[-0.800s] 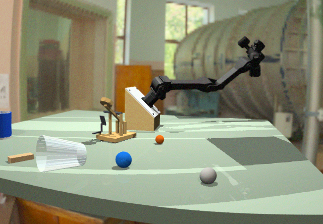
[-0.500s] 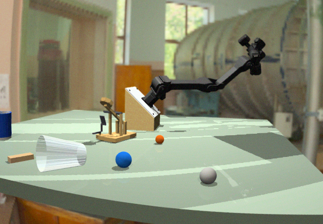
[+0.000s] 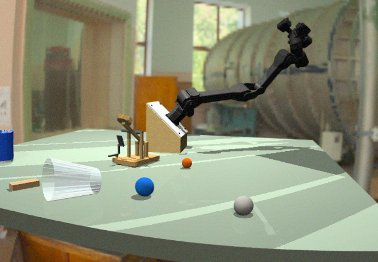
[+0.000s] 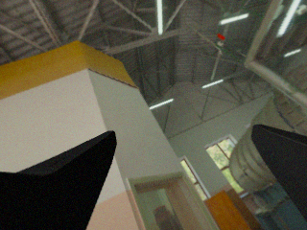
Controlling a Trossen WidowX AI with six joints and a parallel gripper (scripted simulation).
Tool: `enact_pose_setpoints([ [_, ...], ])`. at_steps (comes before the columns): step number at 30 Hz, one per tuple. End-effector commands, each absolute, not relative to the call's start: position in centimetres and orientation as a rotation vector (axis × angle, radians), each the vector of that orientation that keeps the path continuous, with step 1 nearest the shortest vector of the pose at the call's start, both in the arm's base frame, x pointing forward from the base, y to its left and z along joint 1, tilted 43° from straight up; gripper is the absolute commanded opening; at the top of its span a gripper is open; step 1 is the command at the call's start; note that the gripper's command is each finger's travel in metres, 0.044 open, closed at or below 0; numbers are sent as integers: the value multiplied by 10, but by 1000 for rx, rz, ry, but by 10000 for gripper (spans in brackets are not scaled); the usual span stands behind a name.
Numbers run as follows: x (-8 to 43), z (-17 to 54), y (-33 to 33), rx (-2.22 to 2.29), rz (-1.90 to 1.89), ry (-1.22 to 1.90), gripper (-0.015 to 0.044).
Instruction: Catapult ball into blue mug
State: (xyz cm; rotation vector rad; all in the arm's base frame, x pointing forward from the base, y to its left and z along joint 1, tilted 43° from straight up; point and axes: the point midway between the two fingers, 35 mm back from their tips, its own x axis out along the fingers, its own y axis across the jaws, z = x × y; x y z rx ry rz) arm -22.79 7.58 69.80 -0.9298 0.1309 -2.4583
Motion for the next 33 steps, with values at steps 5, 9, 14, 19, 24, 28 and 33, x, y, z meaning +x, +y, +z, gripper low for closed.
enact_pose_setpoints([
  [5, -156, 727, 2, -1127, -2258, 208, 440],
  [9, -133, 732, -17, -1158, -2193, 185, 440],
  [14, -96, 736, -48, -1211, -2090, 190, 440],
  [19, -51, 735, -84, -1277, -1970, 241, 440],
  [24, -5, 727, -119, -1336, -1844, 300, 440],
  [28, 20, 717, -140, -1363, -1777, 353, 440],
  [33, 37, 704, -159, -1379, -1738, 429, 440],
])
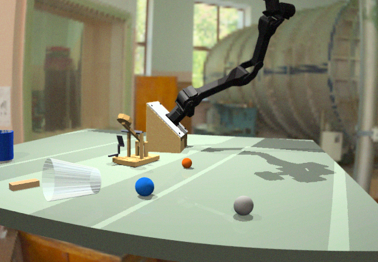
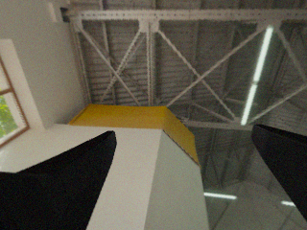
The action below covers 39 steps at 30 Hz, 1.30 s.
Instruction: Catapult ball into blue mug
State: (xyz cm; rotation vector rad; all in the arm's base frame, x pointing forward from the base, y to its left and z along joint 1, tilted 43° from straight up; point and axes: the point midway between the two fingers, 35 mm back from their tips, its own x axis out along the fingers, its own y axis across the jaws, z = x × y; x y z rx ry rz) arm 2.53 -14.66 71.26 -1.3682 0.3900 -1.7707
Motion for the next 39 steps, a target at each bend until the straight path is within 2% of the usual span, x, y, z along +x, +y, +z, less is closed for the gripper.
enact_pose_setpoints([
  [1, 41, 701, -162, -1382, -1729, 442, 440],
  [16, 151, 645, -228, -1395, -1355, 487, 440],
  [23, 182, 623, -243, -1382, -1243, 499, 440],
  [39, 277, 509, -285, -1209, -845, 611, 440],
])
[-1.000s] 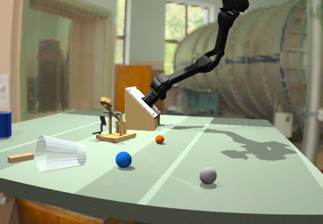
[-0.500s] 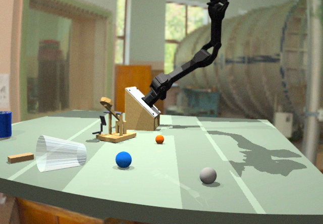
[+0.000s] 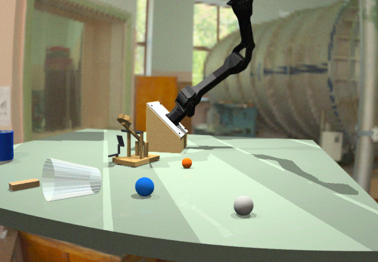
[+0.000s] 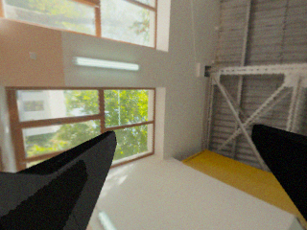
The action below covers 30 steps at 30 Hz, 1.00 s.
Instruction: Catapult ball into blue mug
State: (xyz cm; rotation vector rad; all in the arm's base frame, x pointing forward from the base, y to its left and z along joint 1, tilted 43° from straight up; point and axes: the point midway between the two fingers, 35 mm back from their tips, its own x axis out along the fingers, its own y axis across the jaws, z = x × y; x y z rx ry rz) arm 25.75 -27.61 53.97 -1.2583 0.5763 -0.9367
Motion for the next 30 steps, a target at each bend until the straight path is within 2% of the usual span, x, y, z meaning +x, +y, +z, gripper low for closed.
enact_pose_setpoints([
  [1, 282, 501, -287, -1196, -819, 622, 440],
  [16, 347, 380, -291, -960, -469, 738, 440],
  [30, 379, 265, -270, -654, -185, 878, 440],
])
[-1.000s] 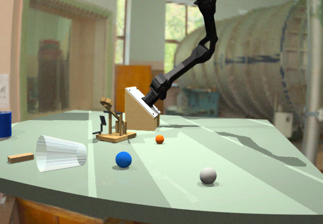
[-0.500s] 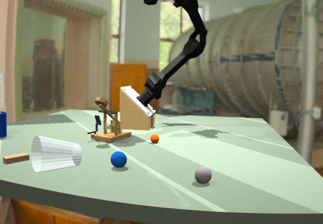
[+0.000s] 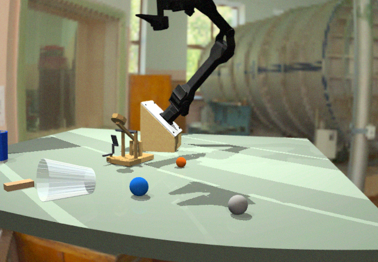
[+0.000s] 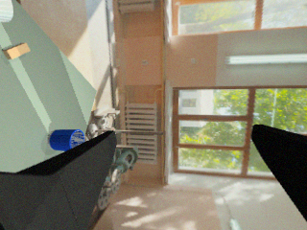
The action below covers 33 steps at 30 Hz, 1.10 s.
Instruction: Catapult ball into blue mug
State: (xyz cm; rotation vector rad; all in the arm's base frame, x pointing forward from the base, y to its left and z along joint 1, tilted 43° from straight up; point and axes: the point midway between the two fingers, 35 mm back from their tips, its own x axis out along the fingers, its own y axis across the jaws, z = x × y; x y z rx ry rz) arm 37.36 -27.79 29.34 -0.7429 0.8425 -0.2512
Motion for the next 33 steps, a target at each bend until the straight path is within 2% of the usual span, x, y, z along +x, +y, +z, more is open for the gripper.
enact_pose_setpoints([
  [1, 380, 257, -268, -630, -167, 889, 440],
  [16, 384, 151, -224, -237, 67, 1063, 440],
  [33, 361, 61, -160, 262, 245, 1296, 440],
])
